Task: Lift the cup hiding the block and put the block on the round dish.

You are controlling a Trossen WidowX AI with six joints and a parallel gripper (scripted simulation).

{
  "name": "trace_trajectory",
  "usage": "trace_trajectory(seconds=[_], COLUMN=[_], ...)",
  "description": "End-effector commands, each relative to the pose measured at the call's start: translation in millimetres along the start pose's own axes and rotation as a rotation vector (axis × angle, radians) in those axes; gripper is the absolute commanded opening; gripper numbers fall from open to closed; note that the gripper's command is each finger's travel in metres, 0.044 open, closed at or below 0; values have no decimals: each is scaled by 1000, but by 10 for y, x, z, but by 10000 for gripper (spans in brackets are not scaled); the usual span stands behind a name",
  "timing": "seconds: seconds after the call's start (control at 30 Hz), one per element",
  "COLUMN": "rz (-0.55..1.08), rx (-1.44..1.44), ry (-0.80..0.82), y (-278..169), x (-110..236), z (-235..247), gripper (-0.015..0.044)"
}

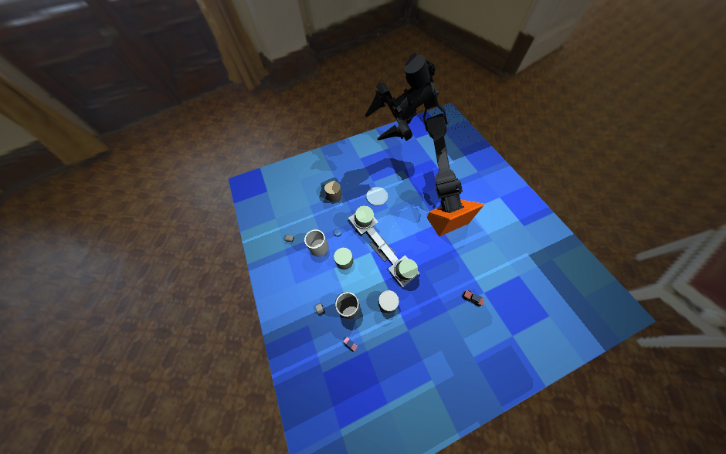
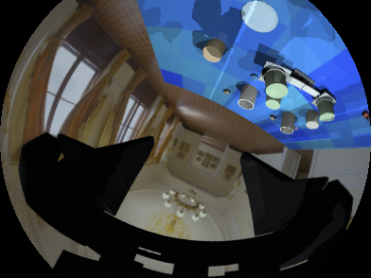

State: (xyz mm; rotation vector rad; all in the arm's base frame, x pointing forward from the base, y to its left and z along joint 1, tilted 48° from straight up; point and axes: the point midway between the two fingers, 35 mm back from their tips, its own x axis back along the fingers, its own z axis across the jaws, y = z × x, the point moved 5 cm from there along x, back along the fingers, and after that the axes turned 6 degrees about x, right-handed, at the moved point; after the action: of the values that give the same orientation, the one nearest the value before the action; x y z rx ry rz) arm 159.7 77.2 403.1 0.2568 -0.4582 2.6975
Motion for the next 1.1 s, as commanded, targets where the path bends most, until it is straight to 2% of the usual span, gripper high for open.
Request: trace_trajectory(seconds=[0.0,1.07], rz=[4,88], rx=[145,1236], ry=[-25,-164], y=[-60,-218], x=[-32,-193], z=[-136,-1072], gripper=[440,440])
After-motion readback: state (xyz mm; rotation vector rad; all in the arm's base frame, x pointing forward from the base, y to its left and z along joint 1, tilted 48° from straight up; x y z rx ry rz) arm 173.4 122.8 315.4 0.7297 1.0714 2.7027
